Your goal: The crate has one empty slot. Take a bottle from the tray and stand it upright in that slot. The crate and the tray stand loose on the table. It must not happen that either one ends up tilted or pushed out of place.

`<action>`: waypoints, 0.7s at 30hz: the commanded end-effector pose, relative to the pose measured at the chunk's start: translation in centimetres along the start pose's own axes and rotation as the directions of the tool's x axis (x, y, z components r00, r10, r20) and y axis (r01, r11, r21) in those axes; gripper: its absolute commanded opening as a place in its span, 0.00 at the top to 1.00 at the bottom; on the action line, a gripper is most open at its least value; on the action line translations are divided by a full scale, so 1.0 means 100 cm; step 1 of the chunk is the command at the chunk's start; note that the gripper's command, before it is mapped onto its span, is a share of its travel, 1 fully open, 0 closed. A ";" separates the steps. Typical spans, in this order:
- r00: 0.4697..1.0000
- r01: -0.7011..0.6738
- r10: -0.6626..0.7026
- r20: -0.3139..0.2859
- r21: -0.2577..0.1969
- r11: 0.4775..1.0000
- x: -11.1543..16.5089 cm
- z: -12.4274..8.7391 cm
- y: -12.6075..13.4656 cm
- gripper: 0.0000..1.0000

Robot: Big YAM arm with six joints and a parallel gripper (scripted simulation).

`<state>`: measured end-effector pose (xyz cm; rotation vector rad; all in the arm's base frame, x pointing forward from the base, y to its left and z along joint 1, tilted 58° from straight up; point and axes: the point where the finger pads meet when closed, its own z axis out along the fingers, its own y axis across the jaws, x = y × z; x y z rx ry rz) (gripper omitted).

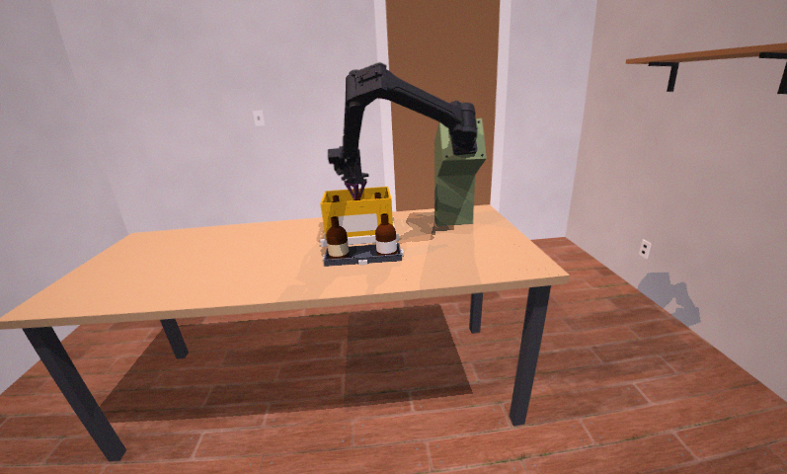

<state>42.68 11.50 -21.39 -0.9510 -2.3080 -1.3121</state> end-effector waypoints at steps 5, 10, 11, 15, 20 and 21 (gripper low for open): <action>1.000 -0.031 0.031 -0.004 0.000 1.000 0.002 0.003 -0.009 1.00; 1.000 -0.029 0.029 -0.007 0.004 1.000 0.004 0.006 -0.009 1.00; 1.000 -0.030 0.030 -0.005 0.001 1.000 0.003 0.005 -0.009 1.00; 1.000 -0.030 0.030 -0.003 0.000 1.000 0.003 0.004 -0.008 1.00; 0.999 -0.032 0.032 -0.005 0.002 0.999 0.003 0.005 -0.008 1.00; 0.999 -0.032 0.032 -0.005 0.002 1.000 0.003 0.005 -0.008 1.00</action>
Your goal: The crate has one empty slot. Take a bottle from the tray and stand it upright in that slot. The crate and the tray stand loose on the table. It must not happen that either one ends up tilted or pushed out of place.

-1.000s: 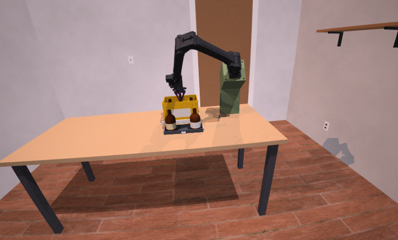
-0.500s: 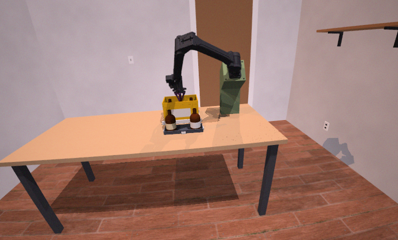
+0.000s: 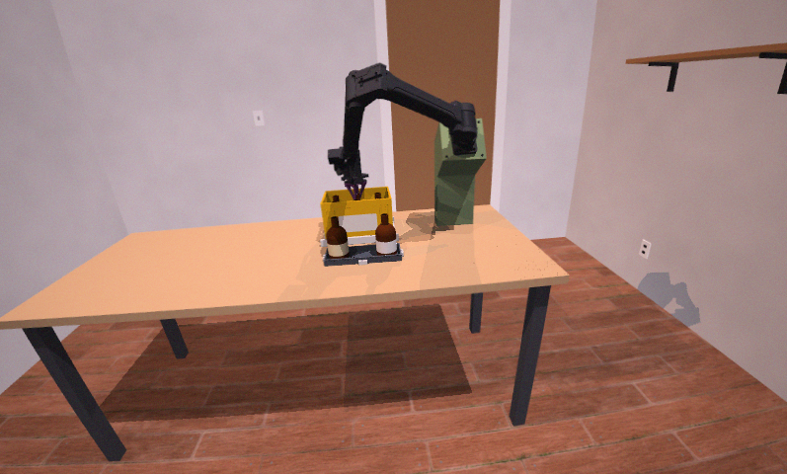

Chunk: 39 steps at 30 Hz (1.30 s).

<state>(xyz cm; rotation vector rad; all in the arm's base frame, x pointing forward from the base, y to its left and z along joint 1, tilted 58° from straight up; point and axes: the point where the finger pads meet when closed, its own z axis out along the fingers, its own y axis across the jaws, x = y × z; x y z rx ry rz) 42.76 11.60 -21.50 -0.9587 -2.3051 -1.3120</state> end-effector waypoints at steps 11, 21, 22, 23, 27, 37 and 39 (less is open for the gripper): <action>1.000 -0.027 0.027 -0.007 0.003 1.000 0.004 0.003 -0.009 1.00; 1.000 -0.027 0.027 -0.007 0.003 1.000 0.004 0.003 -0.009 1.00; 1.000 -0.027 0.027 -0.007 0.003 1.000 0.004 0.003 -0.009 1.00; 1.000 -0.027 0.027 -0.007 0.003 1.000 0.004 0.003 -0.009 1.00; 1.000 -0.027 0.027 -0.007 0.003 1.000 0.004 0.003 -0.009 1.00; 1.000 -0.027 0.027 -0.007 0.003 1.000 0.004 0.003 -0.009 0.39; 1.000 -0.027 0.027 -0.007 0.003 1.000 0.004 0.003 -0.009 0.39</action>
